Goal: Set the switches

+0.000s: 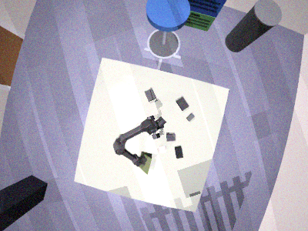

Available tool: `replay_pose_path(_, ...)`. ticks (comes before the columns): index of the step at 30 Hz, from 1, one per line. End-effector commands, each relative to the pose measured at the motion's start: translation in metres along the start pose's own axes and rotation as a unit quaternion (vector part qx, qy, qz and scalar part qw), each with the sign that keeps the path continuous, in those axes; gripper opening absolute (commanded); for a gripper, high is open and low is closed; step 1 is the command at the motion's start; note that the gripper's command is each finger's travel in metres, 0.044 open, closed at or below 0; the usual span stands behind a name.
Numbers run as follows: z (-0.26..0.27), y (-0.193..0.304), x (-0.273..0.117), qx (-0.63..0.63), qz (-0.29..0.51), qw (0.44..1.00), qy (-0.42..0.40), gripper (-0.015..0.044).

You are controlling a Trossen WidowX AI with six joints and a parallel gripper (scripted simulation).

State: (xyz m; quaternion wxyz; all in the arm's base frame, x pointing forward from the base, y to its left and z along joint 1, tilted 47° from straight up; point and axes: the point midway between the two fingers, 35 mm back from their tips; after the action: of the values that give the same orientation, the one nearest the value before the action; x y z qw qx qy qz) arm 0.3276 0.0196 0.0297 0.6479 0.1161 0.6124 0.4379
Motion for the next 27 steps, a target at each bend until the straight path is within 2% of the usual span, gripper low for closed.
replay_pose_path(1, 0.006, -0.002, -0.002, 0.001, -0.001, 1.0, -0.003, 0.0)
replay_pose_path(27, 0.007, -0.002, 0.035, 0.001, -0.001, 1.0, -0.004, 0.0)
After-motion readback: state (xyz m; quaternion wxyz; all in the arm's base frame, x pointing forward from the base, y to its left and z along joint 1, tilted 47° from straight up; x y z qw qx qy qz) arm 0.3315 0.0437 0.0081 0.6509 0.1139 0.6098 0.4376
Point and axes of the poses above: the point midway between the two fingers, 35 mm back from their tips, its own x axis out along the fingers, its own z axis across the jaws, y = z × x, and after that the axes turned 14 degrees about x, right-handed
